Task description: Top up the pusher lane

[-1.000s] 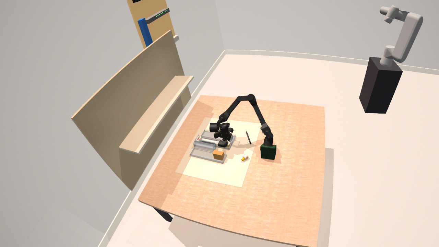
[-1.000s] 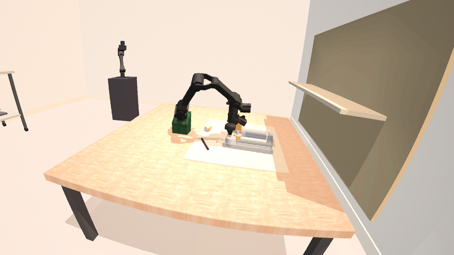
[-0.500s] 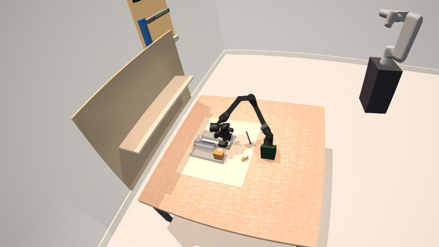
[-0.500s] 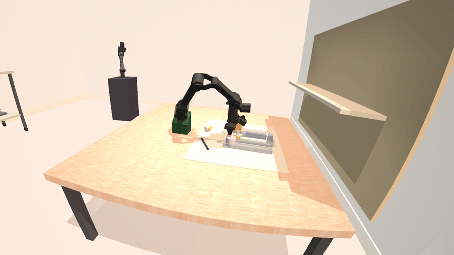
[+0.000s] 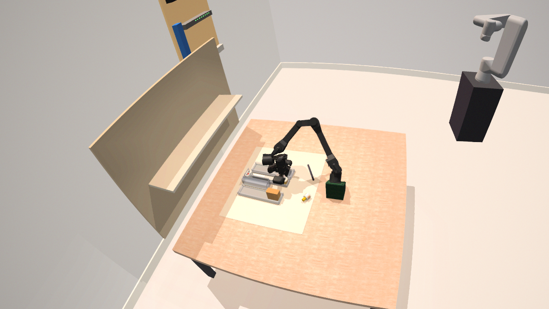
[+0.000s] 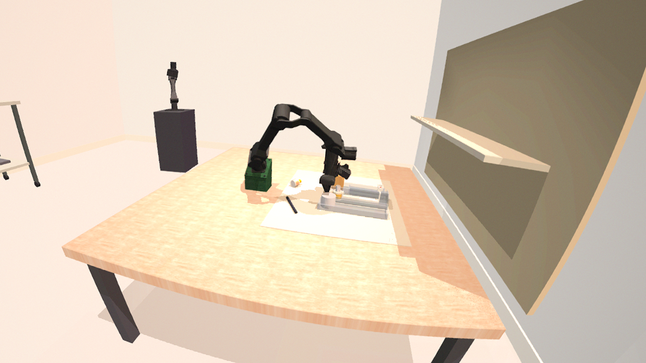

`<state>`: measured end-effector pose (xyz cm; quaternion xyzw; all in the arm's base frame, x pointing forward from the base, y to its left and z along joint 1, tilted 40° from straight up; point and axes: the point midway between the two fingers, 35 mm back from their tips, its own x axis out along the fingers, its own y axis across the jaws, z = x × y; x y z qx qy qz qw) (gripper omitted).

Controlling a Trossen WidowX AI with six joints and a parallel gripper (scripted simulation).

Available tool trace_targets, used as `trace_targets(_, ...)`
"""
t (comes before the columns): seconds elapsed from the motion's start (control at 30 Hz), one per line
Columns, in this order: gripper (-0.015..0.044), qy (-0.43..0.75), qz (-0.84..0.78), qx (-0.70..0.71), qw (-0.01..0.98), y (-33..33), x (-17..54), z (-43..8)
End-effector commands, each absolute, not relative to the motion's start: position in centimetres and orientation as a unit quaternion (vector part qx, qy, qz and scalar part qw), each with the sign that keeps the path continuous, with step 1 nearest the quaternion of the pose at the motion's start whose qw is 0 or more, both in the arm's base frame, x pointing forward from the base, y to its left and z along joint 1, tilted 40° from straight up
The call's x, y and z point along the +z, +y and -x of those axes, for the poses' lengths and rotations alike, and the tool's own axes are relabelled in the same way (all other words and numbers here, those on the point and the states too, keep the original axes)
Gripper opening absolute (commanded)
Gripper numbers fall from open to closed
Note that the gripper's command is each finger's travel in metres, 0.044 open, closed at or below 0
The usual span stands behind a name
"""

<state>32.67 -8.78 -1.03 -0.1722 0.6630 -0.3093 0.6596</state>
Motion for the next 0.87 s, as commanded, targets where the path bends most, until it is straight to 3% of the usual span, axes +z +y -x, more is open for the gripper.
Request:
trace_targets(0.0, 0.0302, 0.662, 0.172, -0.311, 0.660, -8.5, -0.6, -32.7)
trace_targets(0.37, 0.0302, 0.662, 0.172, -0.310, 0.660, -7.4, 0.5, -32.5)
trace_targets(0.83, 0.0302, 0.664, 0.172, -0.309, 0.659, -6.4, 0.2, -28.1)
